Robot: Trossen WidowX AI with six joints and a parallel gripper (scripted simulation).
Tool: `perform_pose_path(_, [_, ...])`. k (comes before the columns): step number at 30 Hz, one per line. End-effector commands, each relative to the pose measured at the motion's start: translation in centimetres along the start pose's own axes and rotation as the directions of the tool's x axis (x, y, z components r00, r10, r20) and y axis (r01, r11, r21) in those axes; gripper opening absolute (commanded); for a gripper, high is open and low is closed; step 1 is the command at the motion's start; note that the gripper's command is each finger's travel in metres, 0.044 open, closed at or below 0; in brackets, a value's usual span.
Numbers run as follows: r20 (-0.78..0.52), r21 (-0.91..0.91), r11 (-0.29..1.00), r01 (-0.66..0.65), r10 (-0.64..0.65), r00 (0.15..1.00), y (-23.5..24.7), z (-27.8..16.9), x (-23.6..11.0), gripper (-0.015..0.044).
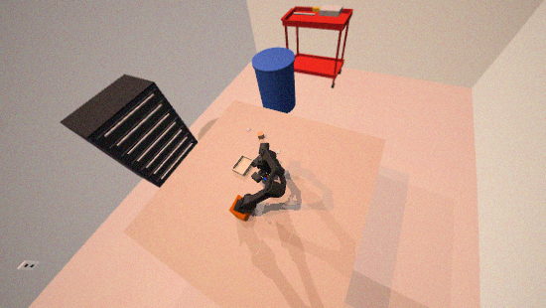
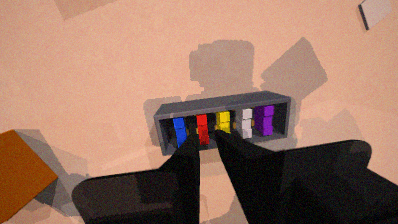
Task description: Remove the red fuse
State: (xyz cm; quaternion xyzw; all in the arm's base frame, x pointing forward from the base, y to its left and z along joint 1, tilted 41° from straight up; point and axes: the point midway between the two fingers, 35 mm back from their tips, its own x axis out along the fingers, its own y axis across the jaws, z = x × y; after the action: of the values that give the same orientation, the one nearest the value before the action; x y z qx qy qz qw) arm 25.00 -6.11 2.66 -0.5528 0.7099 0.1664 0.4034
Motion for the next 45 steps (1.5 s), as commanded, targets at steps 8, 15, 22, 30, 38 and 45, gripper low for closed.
perform_pose_path(8, [-0.005, -0.009, 1.0, 0.0, 0.0, 1.0, 0.1, -0.1, 0.9, 0.0074])
perform_pose_path(15, [-0.005, -0.009, 1.0, 0.0, 0.0, 1.0, 0.1, -0.1, 1.0, 0.0074])
perform_pose_path(22, [-0.005, -0.009, 1.0, 0.0, 0.0, 1.0, 0.1, -0.1, 1.6, 0.0074])
perform_pose_path(30, [-0.005, -0.009, 1.0, 0.0, 0.0, 1.0, 0.1, -0.1, 1.9, 0.0074])
perform_pose_path(38, [-0.002, -0.002, 1.0, -0.001, 0.001, 1.0, 0.1, -0.1, 1.8, 0.0027])
perform_pose_path(45, [-0.002, -0.002, 1.0, -0.001, 0.001, 1.0, 0.1, -0.1, 1.8, 0.0])
